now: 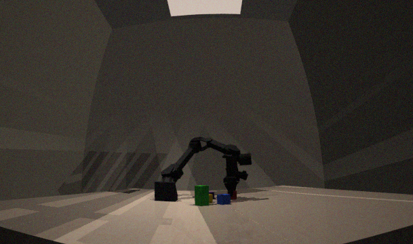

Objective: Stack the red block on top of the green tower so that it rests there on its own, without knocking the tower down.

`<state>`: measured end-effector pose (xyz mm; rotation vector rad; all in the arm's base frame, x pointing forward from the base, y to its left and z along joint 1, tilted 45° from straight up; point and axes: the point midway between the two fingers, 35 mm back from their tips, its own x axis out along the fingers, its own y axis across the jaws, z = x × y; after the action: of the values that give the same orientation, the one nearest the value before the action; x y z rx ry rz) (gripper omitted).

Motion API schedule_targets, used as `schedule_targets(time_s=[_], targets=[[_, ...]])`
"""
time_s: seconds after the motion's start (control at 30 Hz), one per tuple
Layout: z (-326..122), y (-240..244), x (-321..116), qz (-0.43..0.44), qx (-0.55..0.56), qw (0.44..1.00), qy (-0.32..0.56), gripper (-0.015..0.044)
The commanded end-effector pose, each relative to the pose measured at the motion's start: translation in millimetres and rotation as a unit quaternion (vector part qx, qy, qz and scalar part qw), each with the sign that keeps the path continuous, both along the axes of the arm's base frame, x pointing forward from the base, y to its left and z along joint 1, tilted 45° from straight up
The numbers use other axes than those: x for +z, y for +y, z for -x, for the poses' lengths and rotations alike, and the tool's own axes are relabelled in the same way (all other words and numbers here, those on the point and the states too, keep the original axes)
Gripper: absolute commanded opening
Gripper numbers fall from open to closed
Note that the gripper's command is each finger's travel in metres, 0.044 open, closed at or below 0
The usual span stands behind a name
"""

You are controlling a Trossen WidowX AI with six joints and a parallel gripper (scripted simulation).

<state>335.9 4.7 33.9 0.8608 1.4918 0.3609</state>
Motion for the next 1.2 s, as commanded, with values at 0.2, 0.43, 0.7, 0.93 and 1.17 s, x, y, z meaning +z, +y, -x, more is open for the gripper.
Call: schedule_targets(time_s=[0.2,0.43,0.7,0.93,1.17], targets=[[0.6,8.1,-7.3,-0.003,-0.001,1.000,0.002,0.0440],[0.6,8.1,-7.3,-0.003,-0.001,1.000,0.002,0.0440],[0.6,7.9,-7.1,-0.003,-0.001,1.000,0.002,0.0309],[0.6,7.9,-7.1,-0.003,-0.001,1.000,0.002,0.0164],[1.0,3.8,-3.3,-0.003,-0.001,1.000,0.002,0.0059]])
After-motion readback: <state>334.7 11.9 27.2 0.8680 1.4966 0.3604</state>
